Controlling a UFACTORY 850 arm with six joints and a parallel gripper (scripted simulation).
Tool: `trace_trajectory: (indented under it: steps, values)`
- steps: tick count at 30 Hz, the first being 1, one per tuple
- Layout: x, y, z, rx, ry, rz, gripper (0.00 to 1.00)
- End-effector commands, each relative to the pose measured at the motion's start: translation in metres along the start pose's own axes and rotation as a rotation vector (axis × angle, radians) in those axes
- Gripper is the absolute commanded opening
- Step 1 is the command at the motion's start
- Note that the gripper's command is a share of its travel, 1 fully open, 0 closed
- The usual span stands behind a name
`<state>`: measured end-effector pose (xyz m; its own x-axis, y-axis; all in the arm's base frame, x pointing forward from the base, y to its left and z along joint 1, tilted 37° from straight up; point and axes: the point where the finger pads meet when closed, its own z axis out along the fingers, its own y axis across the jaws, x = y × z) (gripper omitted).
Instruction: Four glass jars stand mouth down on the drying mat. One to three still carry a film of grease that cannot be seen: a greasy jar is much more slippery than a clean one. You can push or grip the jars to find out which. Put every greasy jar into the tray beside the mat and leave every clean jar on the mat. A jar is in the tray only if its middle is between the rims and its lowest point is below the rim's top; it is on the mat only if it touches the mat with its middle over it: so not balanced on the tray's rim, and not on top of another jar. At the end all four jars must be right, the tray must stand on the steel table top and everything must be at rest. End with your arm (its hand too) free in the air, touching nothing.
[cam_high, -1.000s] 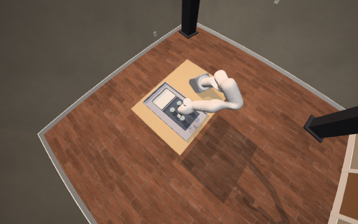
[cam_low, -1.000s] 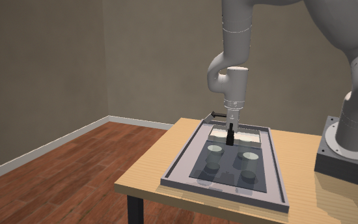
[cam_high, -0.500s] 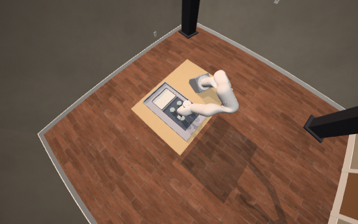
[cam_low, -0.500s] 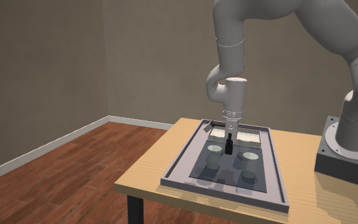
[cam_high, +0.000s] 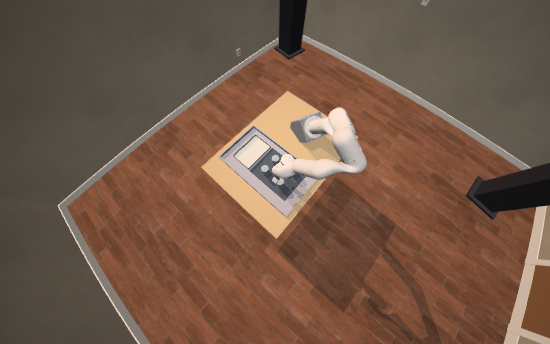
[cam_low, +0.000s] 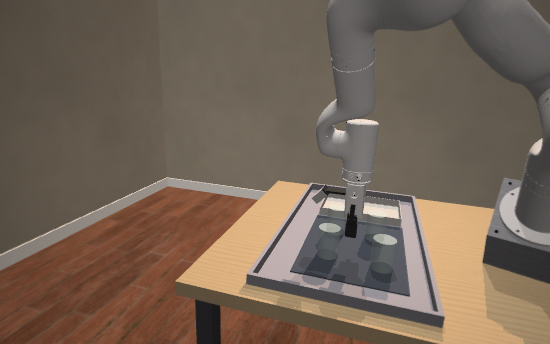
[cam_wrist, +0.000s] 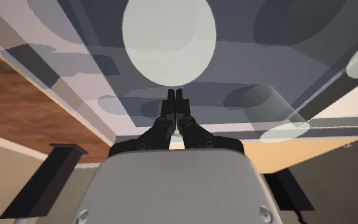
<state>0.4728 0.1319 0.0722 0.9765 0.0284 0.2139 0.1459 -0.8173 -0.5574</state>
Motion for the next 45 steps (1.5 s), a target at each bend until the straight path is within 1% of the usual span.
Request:
trace_trajectory:
  steps: [1, 45]
  values:
    - [0.0010, 0.0001, -0.0004, 0.000, 0.001, 0.000, 0.00]
    - [0.0063, 0.0001, -0.0004, 0.000, 0.001, 0.000, 0.00]
